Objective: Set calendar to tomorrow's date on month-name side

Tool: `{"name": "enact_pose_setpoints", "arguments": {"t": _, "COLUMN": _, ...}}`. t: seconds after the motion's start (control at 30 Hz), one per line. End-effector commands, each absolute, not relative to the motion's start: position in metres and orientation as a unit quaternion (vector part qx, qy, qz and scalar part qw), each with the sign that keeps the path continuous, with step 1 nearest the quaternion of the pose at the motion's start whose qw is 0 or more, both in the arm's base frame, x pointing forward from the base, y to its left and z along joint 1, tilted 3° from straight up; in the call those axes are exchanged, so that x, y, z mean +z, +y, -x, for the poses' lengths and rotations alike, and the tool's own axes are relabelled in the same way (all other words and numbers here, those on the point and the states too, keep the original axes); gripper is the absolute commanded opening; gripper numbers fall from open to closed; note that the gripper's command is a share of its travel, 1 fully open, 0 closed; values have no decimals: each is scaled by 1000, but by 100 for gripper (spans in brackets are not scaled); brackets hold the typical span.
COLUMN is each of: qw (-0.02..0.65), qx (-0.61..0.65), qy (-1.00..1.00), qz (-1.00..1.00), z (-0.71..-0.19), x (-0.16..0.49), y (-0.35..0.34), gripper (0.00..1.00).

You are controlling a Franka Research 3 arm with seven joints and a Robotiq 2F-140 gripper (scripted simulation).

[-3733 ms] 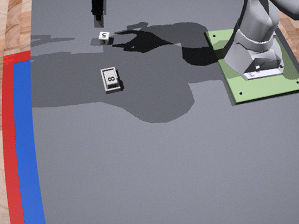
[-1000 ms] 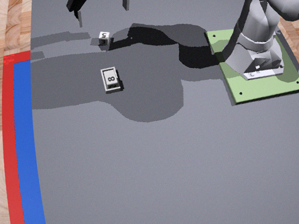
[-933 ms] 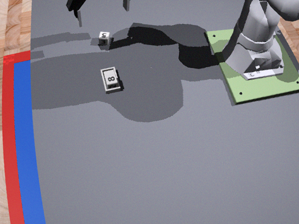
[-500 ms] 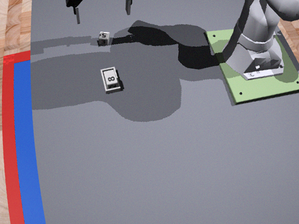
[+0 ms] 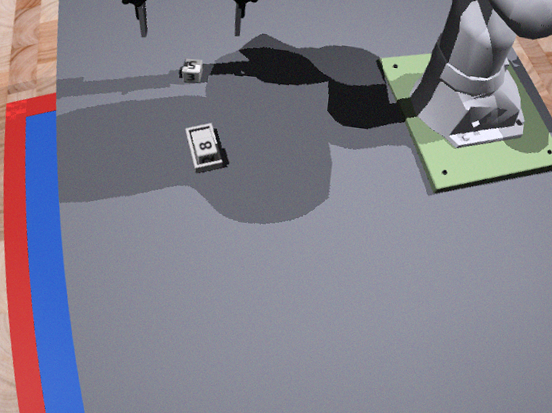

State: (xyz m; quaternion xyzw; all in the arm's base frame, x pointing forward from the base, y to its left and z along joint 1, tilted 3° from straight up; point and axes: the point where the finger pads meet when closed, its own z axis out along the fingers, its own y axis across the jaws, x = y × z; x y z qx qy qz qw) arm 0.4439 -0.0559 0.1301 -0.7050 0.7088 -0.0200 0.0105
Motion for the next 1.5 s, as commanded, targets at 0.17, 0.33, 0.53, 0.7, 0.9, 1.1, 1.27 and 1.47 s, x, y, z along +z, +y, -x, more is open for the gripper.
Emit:
{"name": "enact_pose_setpoints", "arguments": {"t": 0.17, "qw": 8, "qx": -24, "qy": 750, "qz": 661, "z": -444, "x": 129, "y": -55, "gripper": 28}}
{"name": "enact_pose_setpoints", "arguments": {"t": 0.33, "qw": 8, "qx": -24, "qy": 750, "qz": 661, "z": -444, "x": 129, "y": -55, "gripper": 28}}
{"name": "enact_pose_setpoints", "arguments": {"t": 0.53, "qw": 8, "qx": -24, "qy": 750, "qz": 661, "z": -444, "x": 129, "y": -55, "gripper": 28}}
{"name": "enact_pose_setpoints", "arguments": {"t": 0.7, "qw": 8, "qx": -24, "qy": 750, "qz": 661, "z": -444, "x": 129, "y": -55, "gripper": 28}}
{"name": "enact_pose_setpoints", "arguments": {"t": 0.9, "qw": 8, "qx": -24, "qy": 750, "qz": 661, "z": -444, "x": 129, "y": -55, "gripper": 28}}
{"name": "enact_pose_setpoints", "arguments": {"t": 1.1, "qw": 8, "qx": -24, "qy": 750, "qz": 661, "z": -444, "x": 129, "y": -55, "gripper": 28}}
{"name": "enact_pose_setpoints", "arguments": {"t": 1.27, "qw": 8, "qx": -24, "qy": 750, "qz": 661, "z": -444, "x": 128, "y": -55, "gripper": 28}}
{"name": "enact_pose_setpoints", "arguments": {"t": 1.47, "qw": 8, "qx": -24, "qy": 750, "qz": 661, "z": -444, "x": 127, "y": -55, "gripper": 28}}
